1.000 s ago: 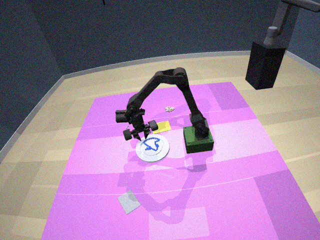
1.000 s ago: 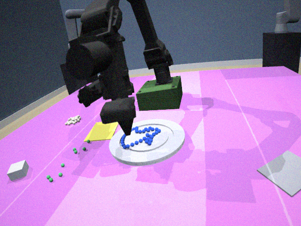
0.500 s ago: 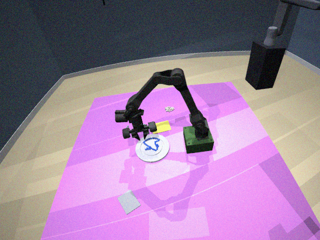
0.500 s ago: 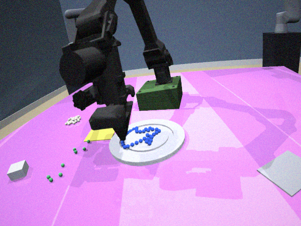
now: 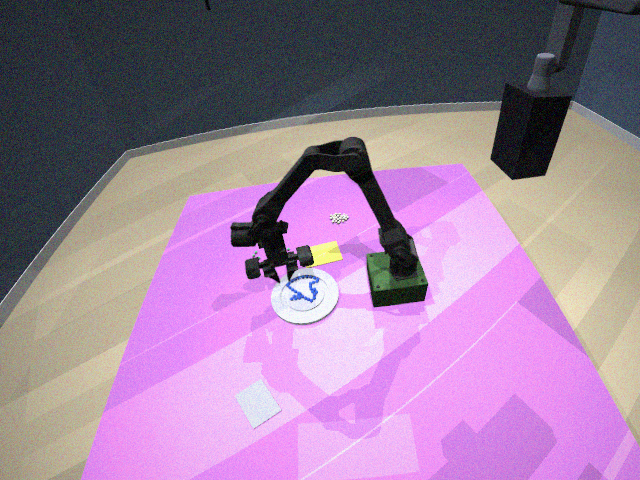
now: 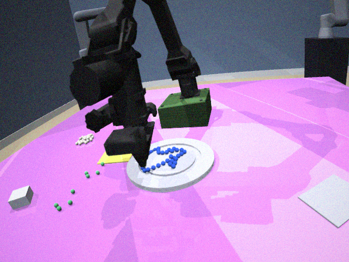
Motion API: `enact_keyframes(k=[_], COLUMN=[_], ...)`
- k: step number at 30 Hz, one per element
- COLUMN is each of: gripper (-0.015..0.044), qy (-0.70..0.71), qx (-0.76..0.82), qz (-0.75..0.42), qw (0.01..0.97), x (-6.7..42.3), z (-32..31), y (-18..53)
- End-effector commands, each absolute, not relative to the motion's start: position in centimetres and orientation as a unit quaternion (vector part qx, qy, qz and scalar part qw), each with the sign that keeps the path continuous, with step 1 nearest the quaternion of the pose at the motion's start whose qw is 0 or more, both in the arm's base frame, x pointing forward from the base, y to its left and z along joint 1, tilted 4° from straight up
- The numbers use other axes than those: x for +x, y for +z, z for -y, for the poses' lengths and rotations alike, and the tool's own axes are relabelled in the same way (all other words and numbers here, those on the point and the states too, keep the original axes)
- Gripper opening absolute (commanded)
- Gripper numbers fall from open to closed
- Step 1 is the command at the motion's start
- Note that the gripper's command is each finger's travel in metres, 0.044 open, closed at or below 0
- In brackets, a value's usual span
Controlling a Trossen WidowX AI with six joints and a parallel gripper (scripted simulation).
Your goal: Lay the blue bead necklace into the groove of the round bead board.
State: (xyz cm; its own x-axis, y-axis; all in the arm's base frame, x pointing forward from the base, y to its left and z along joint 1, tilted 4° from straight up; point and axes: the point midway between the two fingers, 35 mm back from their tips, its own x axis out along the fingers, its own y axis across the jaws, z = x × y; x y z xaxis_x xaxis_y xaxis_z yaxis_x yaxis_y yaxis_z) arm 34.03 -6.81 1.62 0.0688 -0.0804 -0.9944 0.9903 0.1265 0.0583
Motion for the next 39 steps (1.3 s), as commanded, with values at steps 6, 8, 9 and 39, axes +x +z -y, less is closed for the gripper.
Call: enact_keyframes(k=[6,8,9,39], gripper=[0.012,0.012,0.012,0.0], qy=[-0.478,-0.478,-0.478,-0.477], qx=[0.46,0.46,0.46,0.46], qz=[-0.498,-0.498,-0.498,-0.497], qw=[0.559,0.559,0.558,0.56], x=[33.7,33.6,33.6,33.7], z=[6.9,6.9,6.9,6.9], y=[-0.3,-0.6,-0.8,-0.6])
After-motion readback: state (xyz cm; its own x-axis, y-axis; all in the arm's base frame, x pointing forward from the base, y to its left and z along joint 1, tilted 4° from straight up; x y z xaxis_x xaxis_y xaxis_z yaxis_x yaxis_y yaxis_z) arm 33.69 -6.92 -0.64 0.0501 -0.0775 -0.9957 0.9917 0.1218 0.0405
